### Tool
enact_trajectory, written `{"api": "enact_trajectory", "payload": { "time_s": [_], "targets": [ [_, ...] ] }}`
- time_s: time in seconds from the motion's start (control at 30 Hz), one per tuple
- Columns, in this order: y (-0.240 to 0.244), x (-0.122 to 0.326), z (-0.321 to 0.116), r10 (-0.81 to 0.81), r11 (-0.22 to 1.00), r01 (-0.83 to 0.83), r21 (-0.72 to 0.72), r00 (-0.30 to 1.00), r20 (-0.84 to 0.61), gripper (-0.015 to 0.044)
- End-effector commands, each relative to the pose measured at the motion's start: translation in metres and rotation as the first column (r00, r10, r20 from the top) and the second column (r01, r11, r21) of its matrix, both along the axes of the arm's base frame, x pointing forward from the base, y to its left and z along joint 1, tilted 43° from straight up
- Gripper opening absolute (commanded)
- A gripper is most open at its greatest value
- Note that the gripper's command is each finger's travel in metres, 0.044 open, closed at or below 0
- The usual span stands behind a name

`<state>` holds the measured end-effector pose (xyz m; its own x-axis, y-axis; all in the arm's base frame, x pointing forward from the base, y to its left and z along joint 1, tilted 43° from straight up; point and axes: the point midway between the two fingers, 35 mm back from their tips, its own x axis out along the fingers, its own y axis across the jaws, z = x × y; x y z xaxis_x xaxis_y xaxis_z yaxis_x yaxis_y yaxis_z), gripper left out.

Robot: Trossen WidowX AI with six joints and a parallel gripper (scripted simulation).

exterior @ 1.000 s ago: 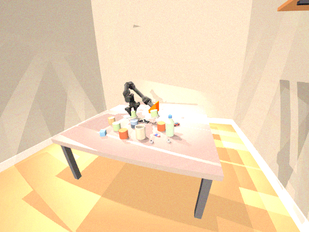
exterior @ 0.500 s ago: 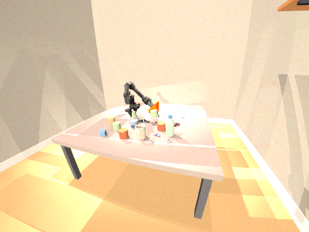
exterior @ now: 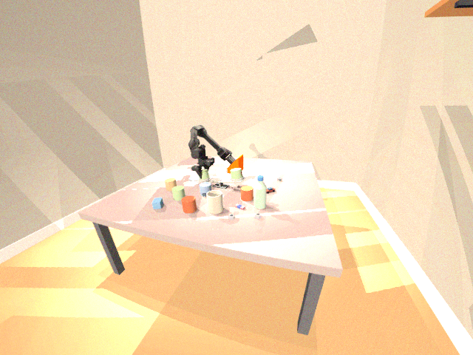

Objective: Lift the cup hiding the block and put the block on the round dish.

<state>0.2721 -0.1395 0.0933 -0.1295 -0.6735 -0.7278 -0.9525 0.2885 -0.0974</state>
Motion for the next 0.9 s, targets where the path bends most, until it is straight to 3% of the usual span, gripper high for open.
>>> {"api": "enact_trajectory", "payload": {
  "time_s": [0.0,0.87],
  "targets": [
    [0.004,0.004,0.005,0.007,1.000,-0.007,-0.002,1.000,0.009,0.0000],
    [0.027,0.013,0.028,0.041,0.999,-0.041,0.006,0.999,-0.004,0.0000]
  ]
}}
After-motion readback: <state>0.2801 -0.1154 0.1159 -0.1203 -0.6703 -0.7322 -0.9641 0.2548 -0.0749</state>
